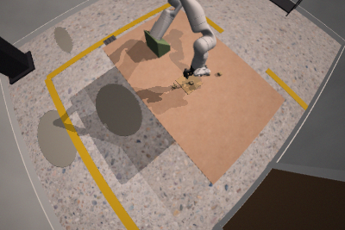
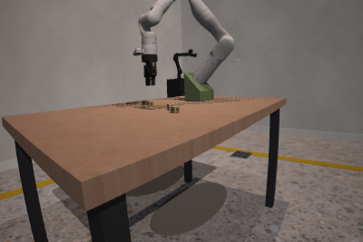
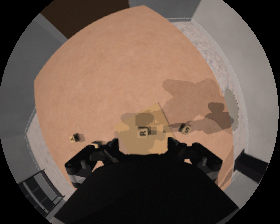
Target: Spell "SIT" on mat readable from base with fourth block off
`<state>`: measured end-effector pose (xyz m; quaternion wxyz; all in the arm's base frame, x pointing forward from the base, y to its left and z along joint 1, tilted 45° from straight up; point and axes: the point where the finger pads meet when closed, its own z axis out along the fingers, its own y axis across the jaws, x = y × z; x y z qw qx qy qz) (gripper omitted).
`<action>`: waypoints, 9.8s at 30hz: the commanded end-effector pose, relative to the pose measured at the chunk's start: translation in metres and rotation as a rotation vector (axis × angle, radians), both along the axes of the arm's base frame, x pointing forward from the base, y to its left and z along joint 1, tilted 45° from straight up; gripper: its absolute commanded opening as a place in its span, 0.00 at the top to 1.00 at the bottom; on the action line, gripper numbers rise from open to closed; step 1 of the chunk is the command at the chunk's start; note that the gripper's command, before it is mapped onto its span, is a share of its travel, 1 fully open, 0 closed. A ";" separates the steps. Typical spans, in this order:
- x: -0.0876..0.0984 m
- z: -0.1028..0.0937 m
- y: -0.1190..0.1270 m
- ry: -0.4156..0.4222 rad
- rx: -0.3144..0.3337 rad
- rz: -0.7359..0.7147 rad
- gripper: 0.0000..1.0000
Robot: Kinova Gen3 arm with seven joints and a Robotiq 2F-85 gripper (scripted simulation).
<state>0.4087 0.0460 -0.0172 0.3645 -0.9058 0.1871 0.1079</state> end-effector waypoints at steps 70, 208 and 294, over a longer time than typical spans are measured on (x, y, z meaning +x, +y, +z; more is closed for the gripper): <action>-0.001 -0.018 0.017 -0.003 0.003 0.001 0.38; -0.004 -0.061 0.059 -0.003 0.003 0.001 0.79; -0.007 -0.068 -0.089 -0.301 0.028 0.300 0.79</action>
